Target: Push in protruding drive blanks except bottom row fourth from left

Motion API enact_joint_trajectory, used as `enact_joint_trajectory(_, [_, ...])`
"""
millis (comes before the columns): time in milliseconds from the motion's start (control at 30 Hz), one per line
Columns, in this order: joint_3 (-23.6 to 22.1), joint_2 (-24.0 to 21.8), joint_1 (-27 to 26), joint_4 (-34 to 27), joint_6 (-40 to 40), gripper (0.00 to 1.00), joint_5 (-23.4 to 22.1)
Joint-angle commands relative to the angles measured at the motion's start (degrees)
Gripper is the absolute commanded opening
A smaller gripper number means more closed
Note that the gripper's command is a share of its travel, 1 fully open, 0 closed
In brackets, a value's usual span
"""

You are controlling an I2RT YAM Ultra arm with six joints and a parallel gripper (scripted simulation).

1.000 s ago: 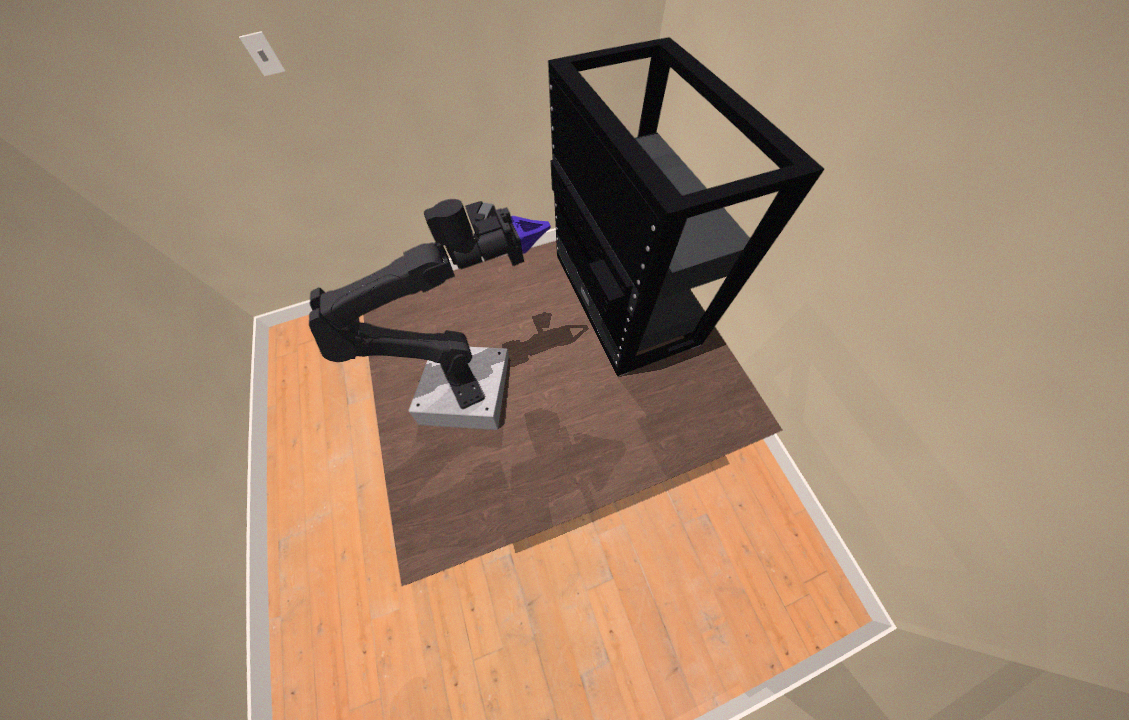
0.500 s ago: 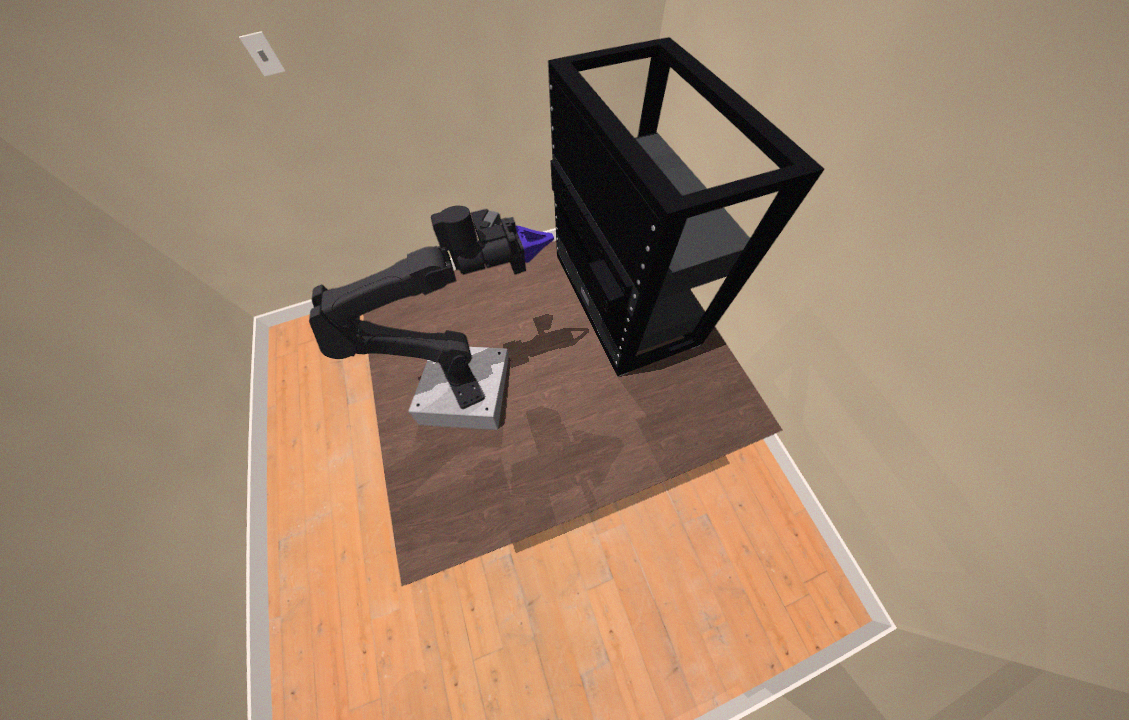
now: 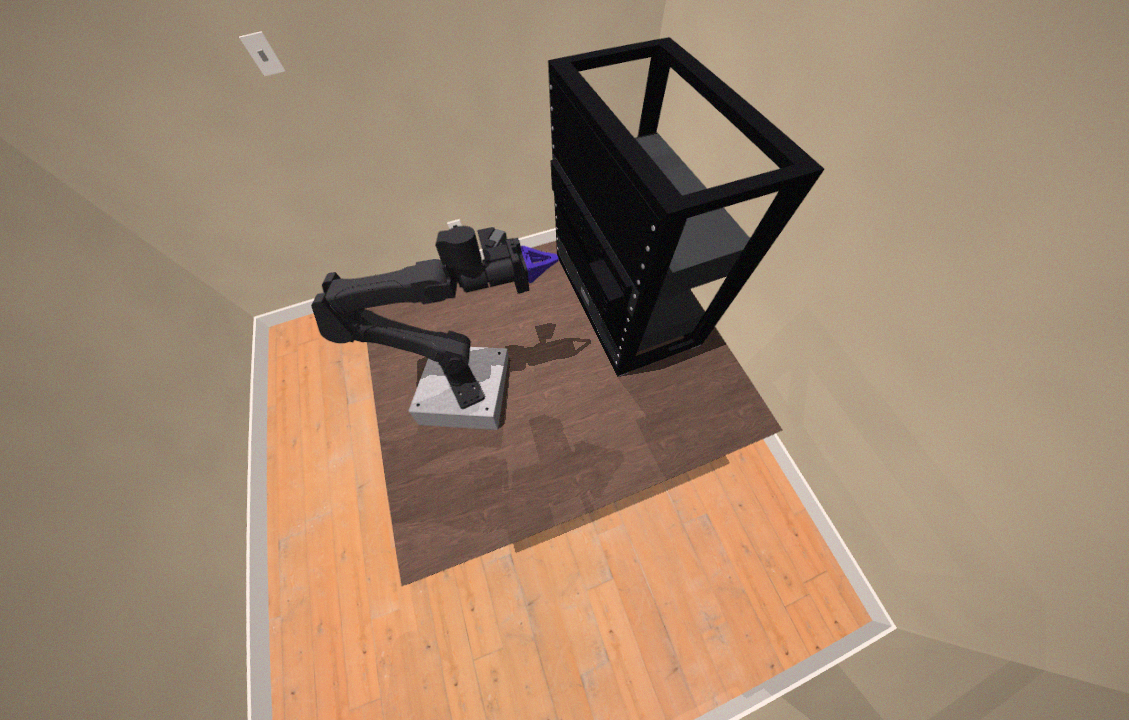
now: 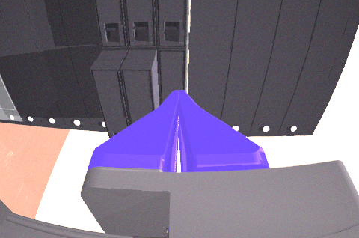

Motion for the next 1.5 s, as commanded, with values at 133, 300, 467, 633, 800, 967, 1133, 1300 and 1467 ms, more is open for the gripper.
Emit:
enact_joint_trajectory(133, [-4.3,-0.4,-10.2,5.7,1.9,0.0,-12.5])
enact_joint_trajectory(300, [-7.3,1.0,-17.3,9.7,2.6,0.0,-19.7])
enact_joint_trajectory(467, [-10.8,2.9,-24.6,15.2,3.3,0.0,-27.0])
enact_joint_trajectory(633, [-13.4,5.7,-29.9,21.0,3.7,0.0,-32.5])
enact_joint_trajectory(800, [-14.6,7.6,-32.0,24.6,4.3,0.0,-34.9])
enact_joint_trajectory(967, [-15.5,9.1,-33.5,27.7,4.9,0.0,-36.6])
enact_joint_trajectory(1133, [-14.7,8.8,-33.3,28.6,5.2,0.0,-36.9])
enact_joint_trajectory(1300, [-13.2,10.2,-31.5,29.2,5.2,0.0,-35.2])
enact_joint_trajectory(1467, [-11.4,15.5,-25.3,31.8,3.5,0.0,-29.3])
